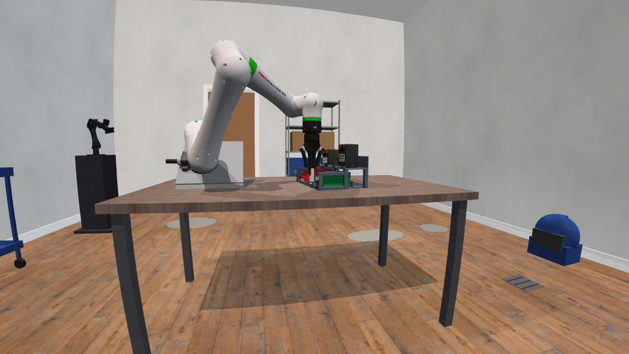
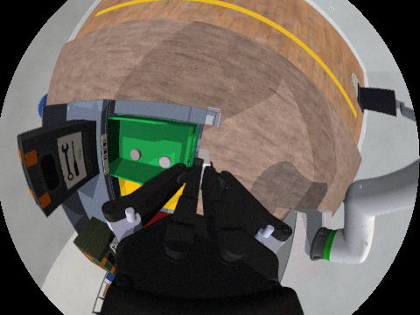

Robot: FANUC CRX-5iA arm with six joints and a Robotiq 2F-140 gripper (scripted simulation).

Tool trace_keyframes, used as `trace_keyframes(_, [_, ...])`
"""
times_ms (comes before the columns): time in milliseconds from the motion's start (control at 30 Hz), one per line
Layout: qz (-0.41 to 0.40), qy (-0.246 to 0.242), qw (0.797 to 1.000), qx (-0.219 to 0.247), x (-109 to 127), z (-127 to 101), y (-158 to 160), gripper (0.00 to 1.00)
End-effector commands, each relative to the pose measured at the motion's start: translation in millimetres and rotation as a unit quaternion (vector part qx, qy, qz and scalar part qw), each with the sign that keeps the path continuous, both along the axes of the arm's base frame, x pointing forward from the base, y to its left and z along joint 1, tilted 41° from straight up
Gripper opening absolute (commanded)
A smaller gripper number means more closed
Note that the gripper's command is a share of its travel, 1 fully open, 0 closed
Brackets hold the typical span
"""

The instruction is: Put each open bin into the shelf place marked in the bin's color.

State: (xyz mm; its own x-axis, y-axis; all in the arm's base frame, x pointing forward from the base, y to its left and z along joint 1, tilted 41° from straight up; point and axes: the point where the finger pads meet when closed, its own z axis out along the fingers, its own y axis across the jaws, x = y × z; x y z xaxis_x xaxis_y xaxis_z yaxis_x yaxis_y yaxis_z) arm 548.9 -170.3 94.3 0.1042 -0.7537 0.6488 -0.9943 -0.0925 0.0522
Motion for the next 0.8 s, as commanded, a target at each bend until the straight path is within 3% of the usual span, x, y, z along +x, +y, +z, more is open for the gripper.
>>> trace_keyframes(0, [0.0,0.0,1.0,0.0,-3,3,2,0.0])
trace_keyframes(767, [0.0,0.0,1.0,0.0,-8,17,14,0.0])
